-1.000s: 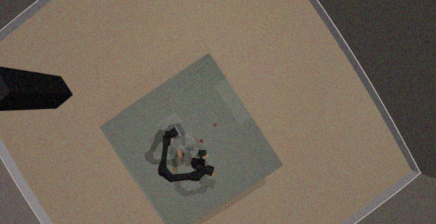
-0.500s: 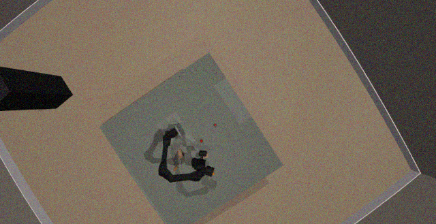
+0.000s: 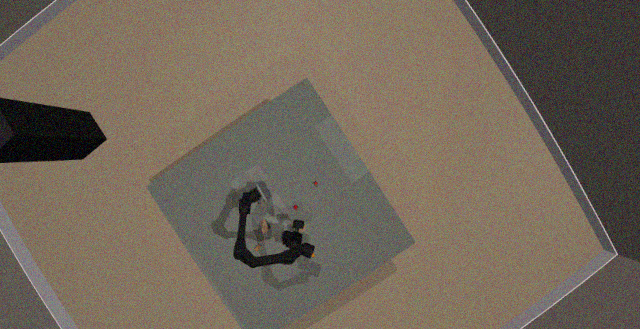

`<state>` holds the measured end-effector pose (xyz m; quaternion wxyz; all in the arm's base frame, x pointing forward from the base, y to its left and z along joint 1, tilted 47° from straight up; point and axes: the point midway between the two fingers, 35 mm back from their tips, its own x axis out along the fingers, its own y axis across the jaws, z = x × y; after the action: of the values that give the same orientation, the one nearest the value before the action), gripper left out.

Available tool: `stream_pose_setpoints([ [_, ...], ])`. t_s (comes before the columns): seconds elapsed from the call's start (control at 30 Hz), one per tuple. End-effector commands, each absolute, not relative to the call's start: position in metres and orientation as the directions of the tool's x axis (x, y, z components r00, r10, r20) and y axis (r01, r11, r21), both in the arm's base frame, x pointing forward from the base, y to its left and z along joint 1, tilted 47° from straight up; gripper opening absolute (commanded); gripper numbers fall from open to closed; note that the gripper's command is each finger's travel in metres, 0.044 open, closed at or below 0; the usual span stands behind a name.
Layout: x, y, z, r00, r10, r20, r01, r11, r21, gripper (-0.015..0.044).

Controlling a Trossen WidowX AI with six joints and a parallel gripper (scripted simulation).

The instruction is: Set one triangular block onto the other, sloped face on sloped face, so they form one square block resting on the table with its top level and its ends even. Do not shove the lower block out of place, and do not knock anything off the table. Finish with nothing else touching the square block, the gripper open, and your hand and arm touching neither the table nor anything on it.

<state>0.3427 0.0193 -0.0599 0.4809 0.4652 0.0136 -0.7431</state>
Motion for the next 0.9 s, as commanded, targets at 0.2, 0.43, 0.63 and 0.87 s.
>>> stream_pose_setpoints([
  [0.2, 0.341, 0.006, -0.071, -0.105, -0.706, -0.7, 0.731, -0.532, 0.428, 0.044],
  [0.43, 0.34, -0.003, -0.078, -0.104, -0.707, -0.699, 0.73, -0.532, 0.429, 0.044],
  [0.63, 0.339, -0.011, -0.084, -0.104, -0.708, -0.698, 0.729, -0.532, 0.43, 0.044],
  [0.87, 0.338, -0.019, -0.091, -0.104, -0.71, -0.697, 0.729, -0.531, 0.432, 0.044],
])
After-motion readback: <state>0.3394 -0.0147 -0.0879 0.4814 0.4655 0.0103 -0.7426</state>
